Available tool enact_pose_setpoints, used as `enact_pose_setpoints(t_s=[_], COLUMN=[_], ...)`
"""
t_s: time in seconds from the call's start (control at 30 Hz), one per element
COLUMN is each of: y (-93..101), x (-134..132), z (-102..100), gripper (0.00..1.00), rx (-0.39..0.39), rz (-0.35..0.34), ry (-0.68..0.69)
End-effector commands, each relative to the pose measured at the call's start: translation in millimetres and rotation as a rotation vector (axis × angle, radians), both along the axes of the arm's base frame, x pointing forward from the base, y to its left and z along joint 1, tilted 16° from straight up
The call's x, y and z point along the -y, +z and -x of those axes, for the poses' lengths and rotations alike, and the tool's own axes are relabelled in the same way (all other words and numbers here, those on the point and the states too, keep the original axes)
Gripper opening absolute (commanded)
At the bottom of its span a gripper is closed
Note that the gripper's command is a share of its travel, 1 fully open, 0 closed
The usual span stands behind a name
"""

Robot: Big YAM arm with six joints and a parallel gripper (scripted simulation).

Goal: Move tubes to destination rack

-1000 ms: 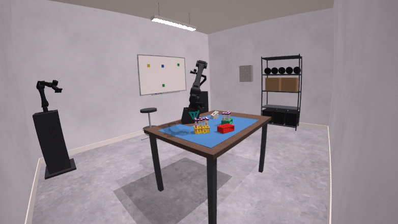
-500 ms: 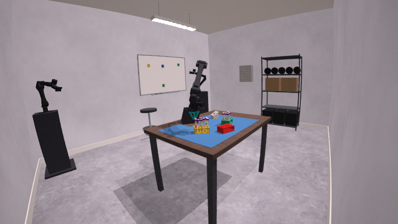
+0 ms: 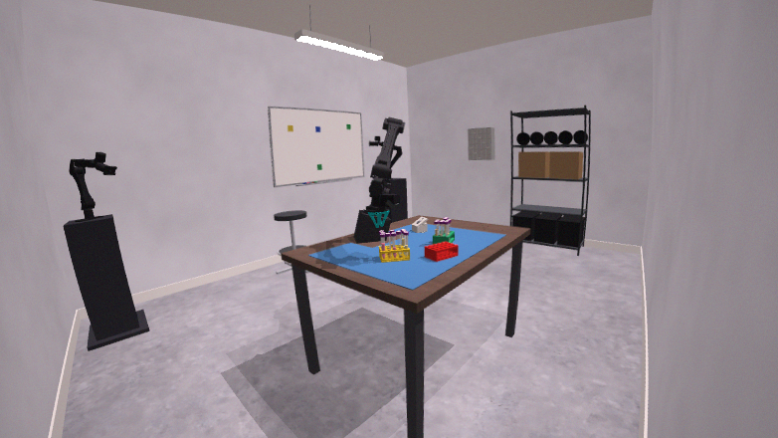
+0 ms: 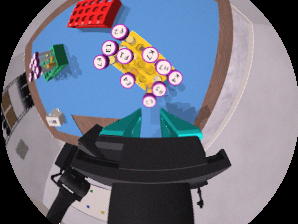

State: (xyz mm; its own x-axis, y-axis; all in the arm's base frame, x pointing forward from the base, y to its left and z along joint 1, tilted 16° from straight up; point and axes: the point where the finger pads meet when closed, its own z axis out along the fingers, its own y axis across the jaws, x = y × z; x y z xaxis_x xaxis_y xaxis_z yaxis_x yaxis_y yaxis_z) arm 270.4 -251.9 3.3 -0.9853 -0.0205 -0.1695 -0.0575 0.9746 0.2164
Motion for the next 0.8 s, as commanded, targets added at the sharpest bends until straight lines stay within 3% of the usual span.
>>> enact_pose_setpoints(t_s=[0.0,0.1,0.27,0.4,0.47,0.53,0.57,0.6,0.63,0.77], y=[31.3,28.6,44.6,58.3,55.8,69.4,70.0,55.6,55.7,59.4], x=[22,12,25,30,22,31,27,20,0,-12], z=[-14,2,-9,-5,3,-4,-8,-1,-1,-8], gripper=[0.30,0.30,0.30,0.30,0.30,0.30,0.30,0.30,0.30,0.30], rx=[0.046,0.023,0.041,0.046,0.030,0.047,0.047,0.028,0.025,0.041], rz=[0.059,0.031,0.054,0.062,0.042,0.063,0.062,0.035,0.025,0.033], ry=[0.015,0.005,0.013,0.005,0.005,0.009,0.022,0.008,0.064,0.128])
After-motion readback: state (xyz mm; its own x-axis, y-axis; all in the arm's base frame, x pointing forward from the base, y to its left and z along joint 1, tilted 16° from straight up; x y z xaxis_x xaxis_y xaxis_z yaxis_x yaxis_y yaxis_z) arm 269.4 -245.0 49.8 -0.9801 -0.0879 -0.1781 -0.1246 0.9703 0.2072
